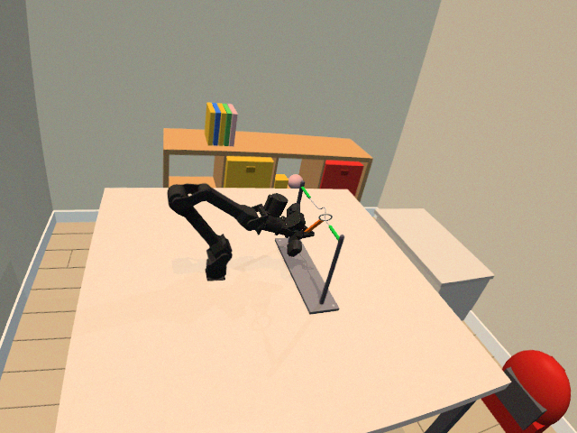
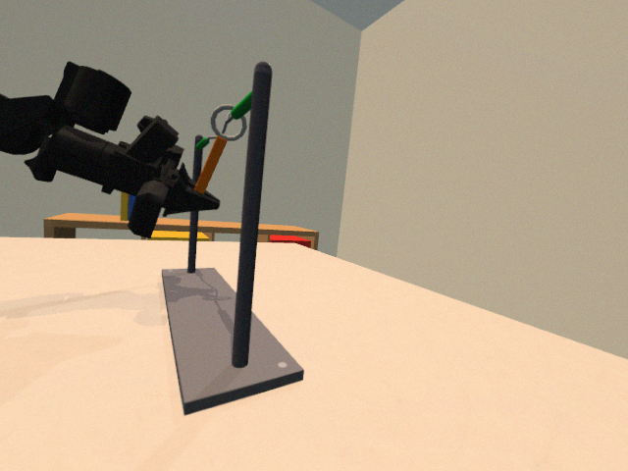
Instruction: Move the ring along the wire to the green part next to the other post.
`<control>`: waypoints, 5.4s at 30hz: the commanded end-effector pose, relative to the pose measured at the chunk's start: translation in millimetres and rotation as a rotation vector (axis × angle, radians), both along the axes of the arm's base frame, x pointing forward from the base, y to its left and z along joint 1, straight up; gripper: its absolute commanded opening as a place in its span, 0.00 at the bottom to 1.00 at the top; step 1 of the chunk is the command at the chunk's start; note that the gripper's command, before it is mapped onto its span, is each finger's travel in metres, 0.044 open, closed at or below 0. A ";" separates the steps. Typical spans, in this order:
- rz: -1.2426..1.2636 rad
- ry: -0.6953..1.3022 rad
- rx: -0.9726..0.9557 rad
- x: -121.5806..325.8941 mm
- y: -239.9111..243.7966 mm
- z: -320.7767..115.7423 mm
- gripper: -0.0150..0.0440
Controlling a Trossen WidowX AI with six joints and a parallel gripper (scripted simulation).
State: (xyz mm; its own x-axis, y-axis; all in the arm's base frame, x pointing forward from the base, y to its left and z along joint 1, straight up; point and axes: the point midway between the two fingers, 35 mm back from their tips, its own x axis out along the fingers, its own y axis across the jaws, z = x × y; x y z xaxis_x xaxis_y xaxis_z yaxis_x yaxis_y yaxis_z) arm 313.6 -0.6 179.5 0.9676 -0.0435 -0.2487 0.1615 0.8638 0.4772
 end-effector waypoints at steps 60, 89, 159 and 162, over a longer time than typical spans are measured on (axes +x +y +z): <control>0.252 0.158 -1.116 -11.5 -80.9 14.3 0.00; 0.427 0.147 -0.523 -27.6 0.7 -12.1 0.00; 0.244 0.192 -0.467 -36.9 84.1 -8.8 0.00; 0.244 0.191 -0.467 -36.9 87.1 -8.8 0.00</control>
